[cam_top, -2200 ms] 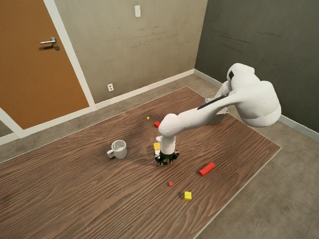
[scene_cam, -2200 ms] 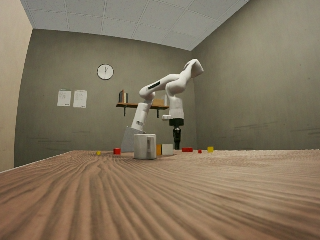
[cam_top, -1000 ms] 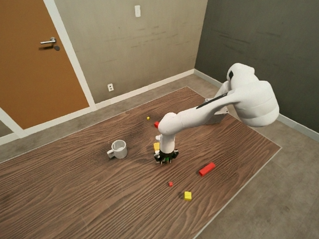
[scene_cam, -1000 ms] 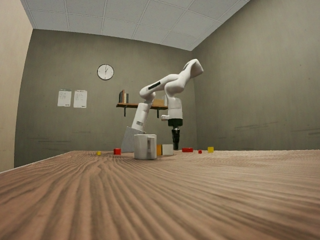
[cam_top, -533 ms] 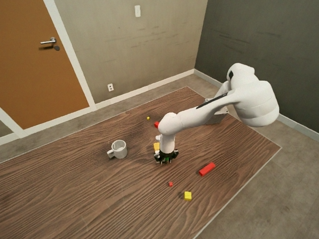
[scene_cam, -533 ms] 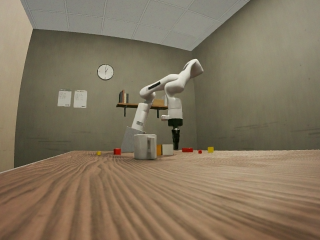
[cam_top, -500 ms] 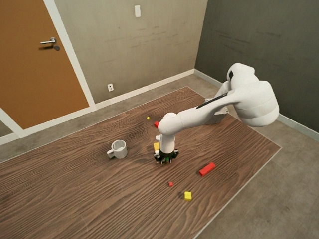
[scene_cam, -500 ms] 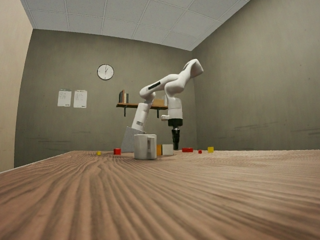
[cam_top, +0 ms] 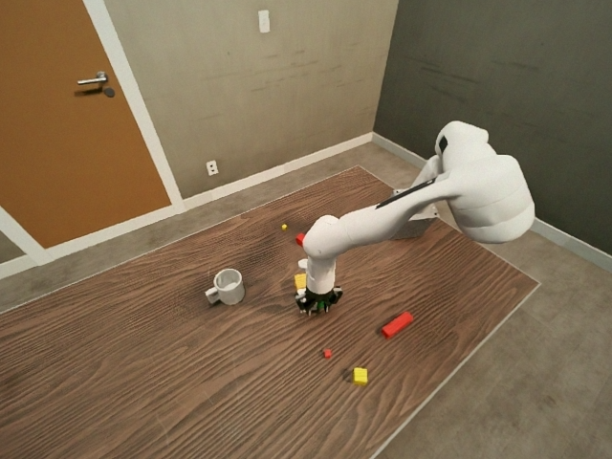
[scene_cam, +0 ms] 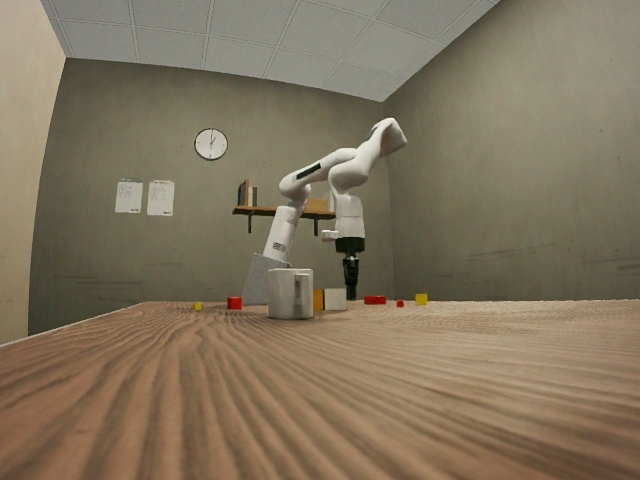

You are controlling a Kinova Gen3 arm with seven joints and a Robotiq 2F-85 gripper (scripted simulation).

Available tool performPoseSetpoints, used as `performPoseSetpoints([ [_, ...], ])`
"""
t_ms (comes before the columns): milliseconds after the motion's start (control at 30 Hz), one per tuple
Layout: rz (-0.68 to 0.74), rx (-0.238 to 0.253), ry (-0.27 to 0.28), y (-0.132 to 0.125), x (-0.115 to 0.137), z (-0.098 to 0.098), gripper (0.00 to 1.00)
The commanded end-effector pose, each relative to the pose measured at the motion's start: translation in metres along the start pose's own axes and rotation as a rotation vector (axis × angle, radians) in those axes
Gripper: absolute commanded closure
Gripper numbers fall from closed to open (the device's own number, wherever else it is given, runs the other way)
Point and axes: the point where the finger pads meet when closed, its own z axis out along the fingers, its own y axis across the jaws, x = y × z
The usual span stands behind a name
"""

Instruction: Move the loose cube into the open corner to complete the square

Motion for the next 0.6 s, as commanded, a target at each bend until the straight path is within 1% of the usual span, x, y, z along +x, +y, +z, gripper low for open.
performPoseSetpoints([
  [0, 0.002, -0.001, -0.002, 0.0011, 0.0029, 0.0004, 0.45],
  [567, 0.002, -0.001, -0.002, 0.001, 0.0049, 0.0004, 0.45],
])
